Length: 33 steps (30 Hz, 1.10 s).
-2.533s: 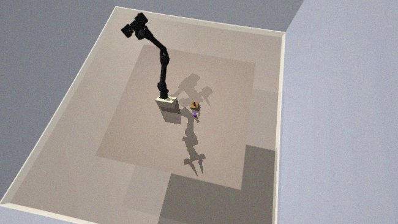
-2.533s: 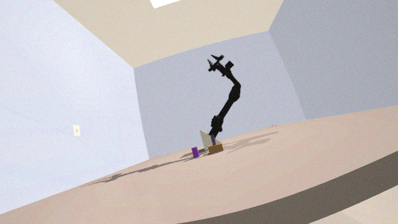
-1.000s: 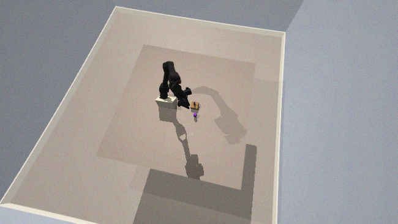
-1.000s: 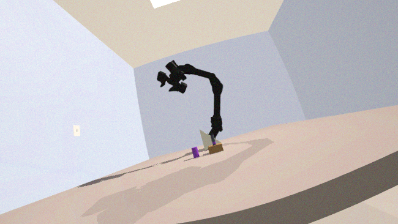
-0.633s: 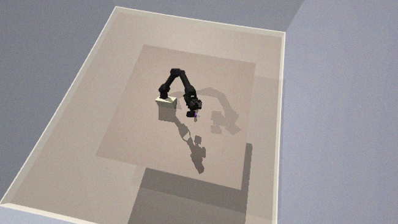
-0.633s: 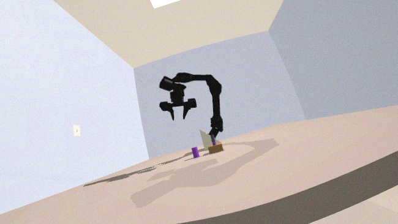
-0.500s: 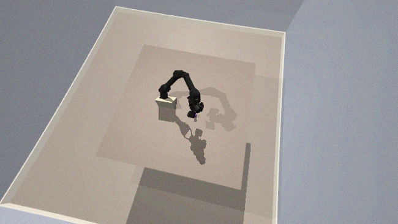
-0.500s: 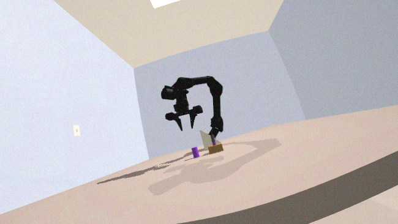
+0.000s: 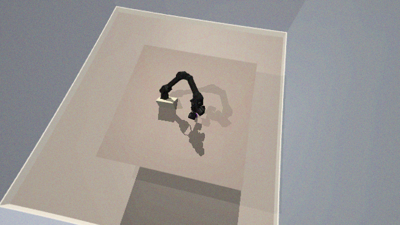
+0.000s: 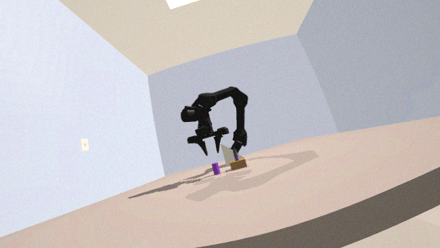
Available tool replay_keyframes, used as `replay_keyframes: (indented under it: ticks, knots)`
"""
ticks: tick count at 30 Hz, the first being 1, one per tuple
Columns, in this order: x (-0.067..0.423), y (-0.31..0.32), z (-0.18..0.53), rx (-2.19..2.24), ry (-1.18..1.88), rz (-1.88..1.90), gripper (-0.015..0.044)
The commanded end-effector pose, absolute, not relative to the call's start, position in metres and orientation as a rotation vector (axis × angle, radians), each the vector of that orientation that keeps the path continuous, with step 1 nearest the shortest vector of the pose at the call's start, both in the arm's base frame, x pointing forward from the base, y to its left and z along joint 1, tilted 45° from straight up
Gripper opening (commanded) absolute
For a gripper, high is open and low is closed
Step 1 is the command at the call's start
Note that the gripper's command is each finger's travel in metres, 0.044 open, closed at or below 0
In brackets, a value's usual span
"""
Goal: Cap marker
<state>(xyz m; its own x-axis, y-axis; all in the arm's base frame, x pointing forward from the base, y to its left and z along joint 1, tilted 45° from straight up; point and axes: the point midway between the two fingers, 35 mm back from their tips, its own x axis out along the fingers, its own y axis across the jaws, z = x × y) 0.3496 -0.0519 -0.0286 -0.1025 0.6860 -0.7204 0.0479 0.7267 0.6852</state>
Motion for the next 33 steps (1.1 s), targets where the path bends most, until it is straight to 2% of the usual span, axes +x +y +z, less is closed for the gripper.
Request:
replay_keyframes:
  ticks: [1,33]
  knots:
    - [0.347,-0.045,-0.037,0.619,1.608,0.596,0.0246]
    - [0.344,-0.008,-0.074,0.620,1.607,0.598,0.0246]
